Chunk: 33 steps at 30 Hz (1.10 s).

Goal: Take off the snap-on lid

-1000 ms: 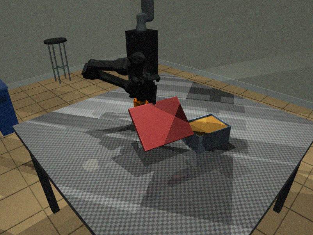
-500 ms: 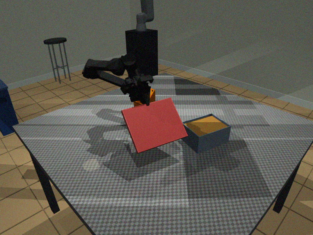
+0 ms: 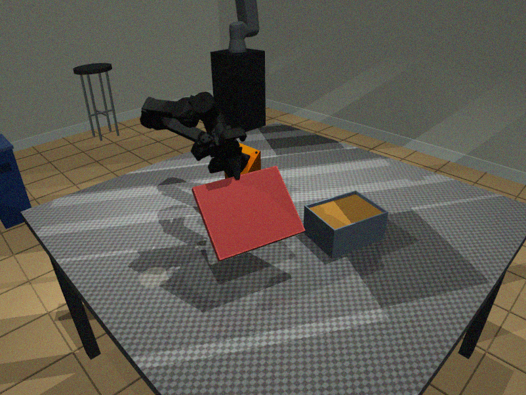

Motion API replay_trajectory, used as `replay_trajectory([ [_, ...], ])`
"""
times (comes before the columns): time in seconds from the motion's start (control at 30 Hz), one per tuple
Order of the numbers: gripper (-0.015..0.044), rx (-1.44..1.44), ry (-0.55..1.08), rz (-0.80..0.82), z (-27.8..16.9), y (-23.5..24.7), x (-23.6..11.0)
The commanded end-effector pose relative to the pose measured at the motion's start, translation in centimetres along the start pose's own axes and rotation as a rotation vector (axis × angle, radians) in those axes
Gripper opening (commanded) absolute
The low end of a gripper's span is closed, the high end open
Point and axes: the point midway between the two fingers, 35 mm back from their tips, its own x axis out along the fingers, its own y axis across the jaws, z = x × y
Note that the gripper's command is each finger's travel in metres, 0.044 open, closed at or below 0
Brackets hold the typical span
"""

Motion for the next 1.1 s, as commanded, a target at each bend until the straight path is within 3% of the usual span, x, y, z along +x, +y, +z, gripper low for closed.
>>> replay_trajectory([
  [0.0, 0.0000, 0.004, 0.002, 0.011, 1.1, 0.2, -0.3],
  [0.43, 0.0000, 0.004, 0.000, 0.012, 3.5, 0.1, -0.5],
  [1.07, 0.0000, 0.004, -0.001, 0.014, 3.0, -1.2, 0.6],
])
